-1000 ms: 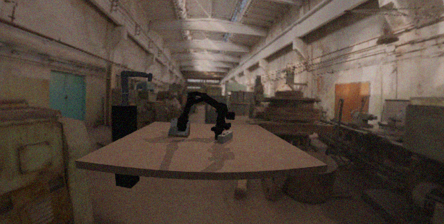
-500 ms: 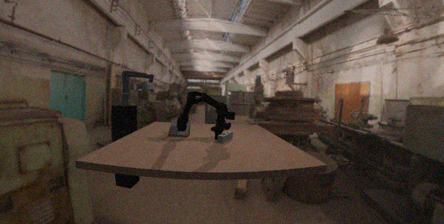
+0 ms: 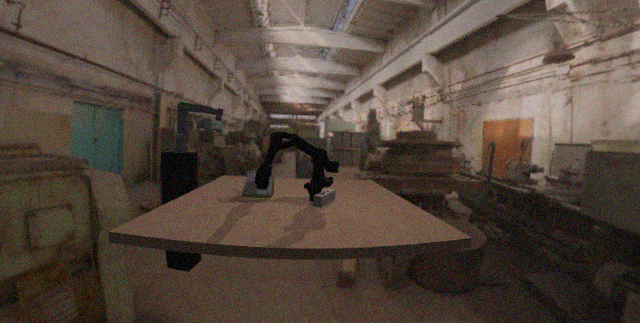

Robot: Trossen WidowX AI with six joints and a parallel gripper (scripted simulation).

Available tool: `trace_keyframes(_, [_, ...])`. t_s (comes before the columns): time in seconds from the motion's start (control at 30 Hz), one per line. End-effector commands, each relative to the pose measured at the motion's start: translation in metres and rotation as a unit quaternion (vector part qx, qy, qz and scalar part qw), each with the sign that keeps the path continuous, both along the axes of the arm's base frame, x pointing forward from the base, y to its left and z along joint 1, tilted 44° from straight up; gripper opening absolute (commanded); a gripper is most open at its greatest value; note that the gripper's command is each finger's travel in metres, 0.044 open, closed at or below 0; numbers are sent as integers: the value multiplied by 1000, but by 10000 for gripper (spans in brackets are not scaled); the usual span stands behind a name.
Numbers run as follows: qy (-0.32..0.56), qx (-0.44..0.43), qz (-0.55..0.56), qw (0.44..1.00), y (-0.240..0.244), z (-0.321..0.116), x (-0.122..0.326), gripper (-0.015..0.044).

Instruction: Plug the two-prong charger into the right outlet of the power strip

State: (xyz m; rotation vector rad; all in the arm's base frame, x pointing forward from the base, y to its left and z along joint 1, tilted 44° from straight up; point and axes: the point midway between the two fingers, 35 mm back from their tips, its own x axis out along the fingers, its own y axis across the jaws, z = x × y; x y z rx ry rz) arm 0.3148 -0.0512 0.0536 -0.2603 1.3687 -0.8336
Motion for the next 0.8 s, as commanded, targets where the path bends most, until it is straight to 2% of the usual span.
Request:
trace_keyframes(0.0, [-1,0,0,1000,0,0,1,368])
trace_keyframes(0.1, [-2,0,0,1000,0,0,0,440])
trace_keyframes(0.77, [-9,-4,0,1000,2,-2,-5,440])
